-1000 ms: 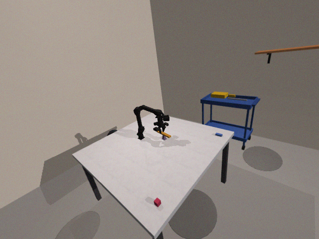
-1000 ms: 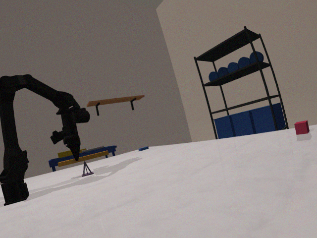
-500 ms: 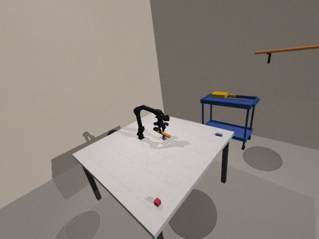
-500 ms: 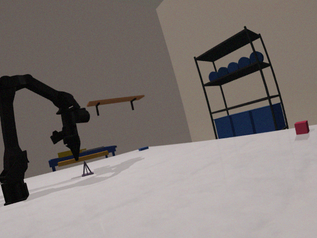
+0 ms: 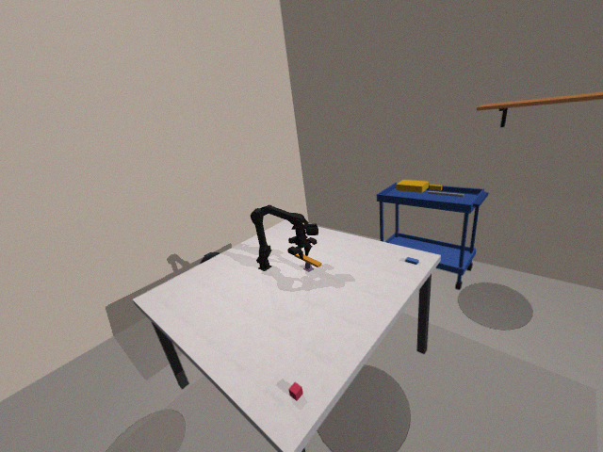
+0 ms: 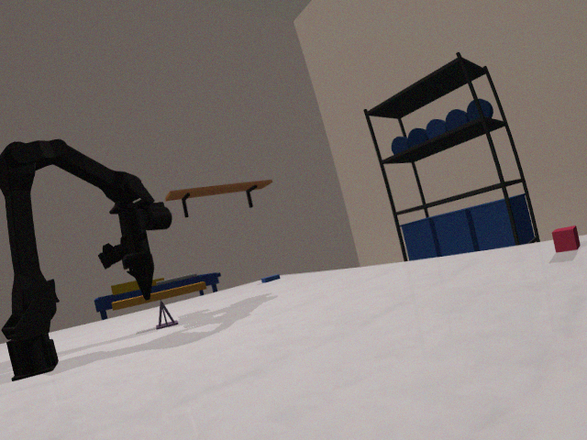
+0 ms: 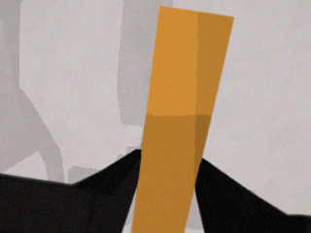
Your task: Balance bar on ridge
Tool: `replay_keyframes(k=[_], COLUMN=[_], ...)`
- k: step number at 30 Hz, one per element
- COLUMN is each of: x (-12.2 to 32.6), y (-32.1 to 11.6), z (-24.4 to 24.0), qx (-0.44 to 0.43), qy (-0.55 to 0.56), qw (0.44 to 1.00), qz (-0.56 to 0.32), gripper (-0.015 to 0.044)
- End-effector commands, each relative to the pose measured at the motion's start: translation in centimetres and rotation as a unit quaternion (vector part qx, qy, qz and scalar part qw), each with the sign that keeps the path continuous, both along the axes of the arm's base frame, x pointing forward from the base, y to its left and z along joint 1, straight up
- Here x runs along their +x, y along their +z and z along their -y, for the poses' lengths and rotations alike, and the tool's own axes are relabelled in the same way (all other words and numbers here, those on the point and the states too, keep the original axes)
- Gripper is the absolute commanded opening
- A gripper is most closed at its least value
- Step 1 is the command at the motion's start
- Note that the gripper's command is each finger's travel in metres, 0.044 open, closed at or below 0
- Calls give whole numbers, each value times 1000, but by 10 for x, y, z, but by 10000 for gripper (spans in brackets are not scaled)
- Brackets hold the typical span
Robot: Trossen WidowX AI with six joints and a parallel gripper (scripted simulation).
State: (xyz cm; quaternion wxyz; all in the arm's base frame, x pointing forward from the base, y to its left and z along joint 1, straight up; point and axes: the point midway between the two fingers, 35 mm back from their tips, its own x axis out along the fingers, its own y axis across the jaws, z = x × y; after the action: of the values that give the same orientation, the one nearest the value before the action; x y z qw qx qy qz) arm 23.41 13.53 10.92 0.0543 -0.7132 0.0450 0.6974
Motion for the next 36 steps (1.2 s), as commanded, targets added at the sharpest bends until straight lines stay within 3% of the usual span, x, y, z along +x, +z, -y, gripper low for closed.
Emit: replay_keyframes(k=[1,29,36], x=[0,0,0], y=[0,0,0], z=[0,0,0], qx=[0,0,0], qy=[0,0,0], qw=[1000,1000,1000], qz=[0,0,0], gripper=[0,0,167])
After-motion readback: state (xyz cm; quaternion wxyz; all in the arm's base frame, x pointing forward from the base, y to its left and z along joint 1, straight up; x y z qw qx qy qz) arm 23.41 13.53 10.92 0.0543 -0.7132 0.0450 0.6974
